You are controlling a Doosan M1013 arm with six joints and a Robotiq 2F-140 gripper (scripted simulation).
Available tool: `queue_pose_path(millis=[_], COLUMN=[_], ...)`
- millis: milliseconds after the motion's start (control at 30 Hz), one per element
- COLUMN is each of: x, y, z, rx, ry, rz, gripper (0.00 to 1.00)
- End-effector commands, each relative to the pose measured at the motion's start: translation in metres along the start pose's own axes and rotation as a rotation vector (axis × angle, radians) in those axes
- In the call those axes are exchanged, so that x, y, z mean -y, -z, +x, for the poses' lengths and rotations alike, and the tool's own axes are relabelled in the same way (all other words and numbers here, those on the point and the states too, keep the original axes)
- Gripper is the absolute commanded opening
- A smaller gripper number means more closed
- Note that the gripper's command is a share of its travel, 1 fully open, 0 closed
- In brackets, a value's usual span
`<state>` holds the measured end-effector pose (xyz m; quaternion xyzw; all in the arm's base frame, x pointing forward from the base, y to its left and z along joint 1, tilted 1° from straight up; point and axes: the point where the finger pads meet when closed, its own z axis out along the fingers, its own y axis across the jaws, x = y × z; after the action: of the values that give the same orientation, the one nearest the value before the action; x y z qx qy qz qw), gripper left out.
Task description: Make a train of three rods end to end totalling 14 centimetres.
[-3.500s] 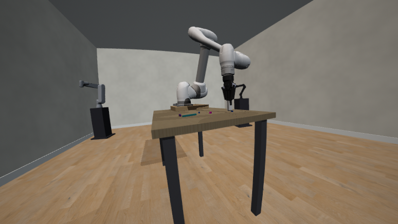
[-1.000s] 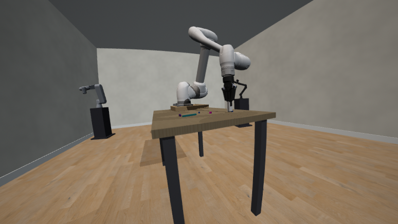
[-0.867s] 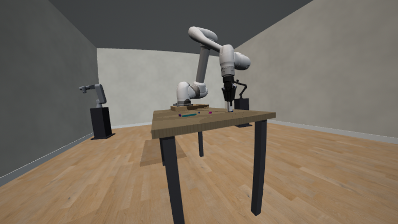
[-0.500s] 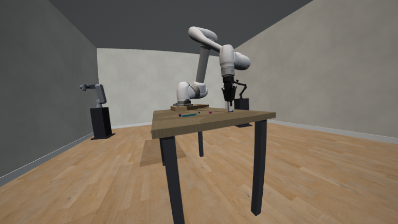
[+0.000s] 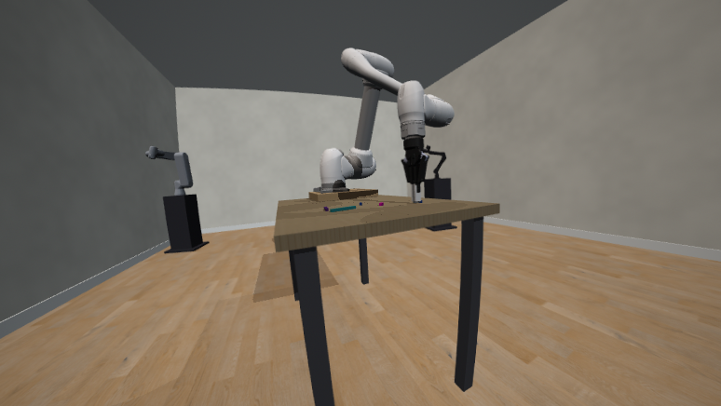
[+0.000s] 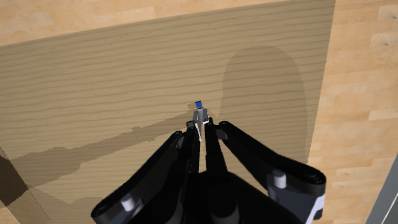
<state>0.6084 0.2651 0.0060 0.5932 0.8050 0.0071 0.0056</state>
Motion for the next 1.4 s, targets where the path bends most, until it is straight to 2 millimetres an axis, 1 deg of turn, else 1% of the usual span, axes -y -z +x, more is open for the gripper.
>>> queue_pose_path(millis=[0, 100, 133, 200, 233, 400, 433, 500, 533, 967, 1133, 1200, 1367], x=[0.002, 0.002, 0.002, 0.002, 0.002, 0.002, 0.002, 0.002, 0.002, 0.002, 0.002, 0.002, 0.002], y=[-0.005, -0.005, -0.005, -0.005, -0.005, -0.005, -0.005, -0.005, -0.005, -0.004, 0.005, 0.005, 0.027], z=[-0.003, -0.003, -0.003, -0.003, -0.003, -0.003, -0.003, -0.003, -0.003, -0.003, -0.003, -0.003, -0.002], rx=[0.004, 0.004, 0.004, 0.004, 0.004, 0.004, 0.004, 0.004, 0.004, 0.004, 0.004, 0.004, 0.004], ry=[0.005, 0.005, 0.005, 0.005, 0.005, 0.005, 0.005, 0.005, 0.005, 0.005, 0.005, 0.005, 0.005], rz=[0.004, 0.004, 0.004, 0.004, 0.004, 0.004, 0.004, 0.004, 0.004, 0.004, 0.004, 0.004, 0.004], gripper=[0.03, 0.03, 0.05, 0.05, 0.08, 0.1, 0.12, 0.12, 0.15, 0.15, 0.15, 0.15, 0.15])
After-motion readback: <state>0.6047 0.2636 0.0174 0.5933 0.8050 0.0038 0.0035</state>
